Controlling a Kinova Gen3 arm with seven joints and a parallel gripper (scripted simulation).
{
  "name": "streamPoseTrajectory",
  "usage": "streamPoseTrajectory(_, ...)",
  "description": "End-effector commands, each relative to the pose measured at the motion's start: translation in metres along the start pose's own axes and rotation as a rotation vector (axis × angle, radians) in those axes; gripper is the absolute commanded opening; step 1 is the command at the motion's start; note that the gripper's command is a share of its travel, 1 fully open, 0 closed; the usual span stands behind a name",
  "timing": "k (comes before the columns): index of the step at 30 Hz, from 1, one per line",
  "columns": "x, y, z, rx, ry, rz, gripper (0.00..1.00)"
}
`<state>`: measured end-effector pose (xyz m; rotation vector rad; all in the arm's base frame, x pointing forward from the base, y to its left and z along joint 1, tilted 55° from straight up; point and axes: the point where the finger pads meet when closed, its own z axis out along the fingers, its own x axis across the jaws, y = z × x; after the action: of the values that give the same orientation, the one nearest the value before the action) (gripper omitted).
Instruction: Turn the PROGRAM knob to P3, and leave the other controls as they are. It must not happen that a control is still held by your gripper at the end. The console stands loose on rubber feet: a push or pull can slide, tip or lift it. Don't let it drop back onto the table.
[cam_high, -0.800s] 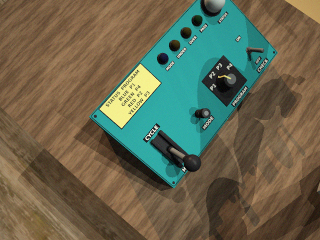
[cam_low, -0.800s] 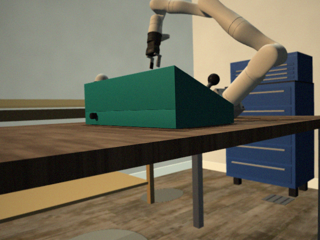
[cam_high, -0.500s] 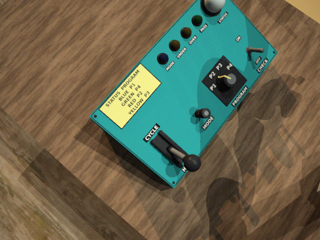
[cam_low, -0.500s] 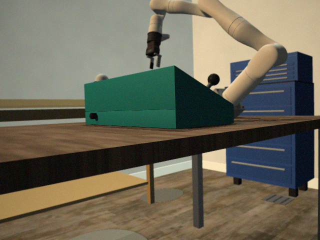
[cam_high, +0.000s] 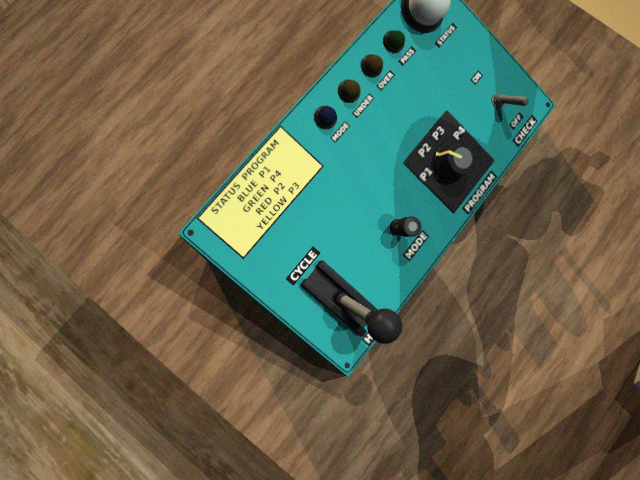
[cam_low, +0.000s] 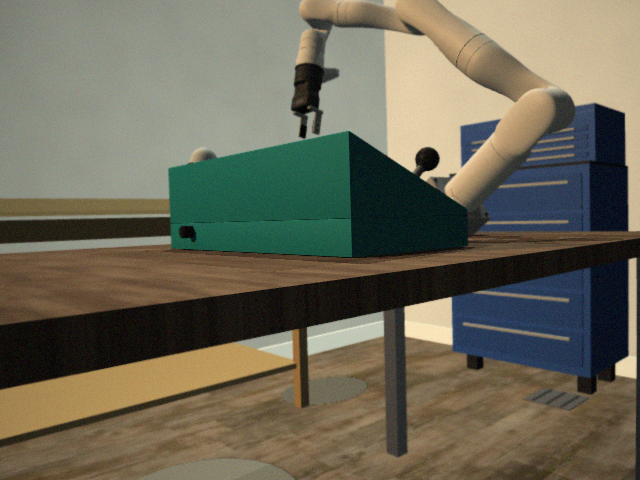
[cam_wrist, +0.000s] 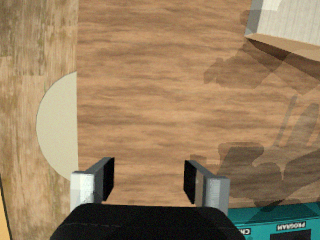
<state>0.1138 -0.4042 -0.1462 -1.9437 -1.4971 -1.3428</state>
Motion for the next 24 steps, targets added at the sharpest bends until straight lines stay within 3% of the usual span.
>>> streamPoseTrajectory(1, 0.001, 0.002, -0.001, -0.003, 0.0, -0.01, 1.0)
streamPoseTrajectory(13, 0.014, 0.022, 0.01, -0.041, 0.018, -0.156, 1.0)
streamPoseTrajectory(24, 0.061, 0.079, 0.034, -0.124, 0.038, -0.558, 1.0)
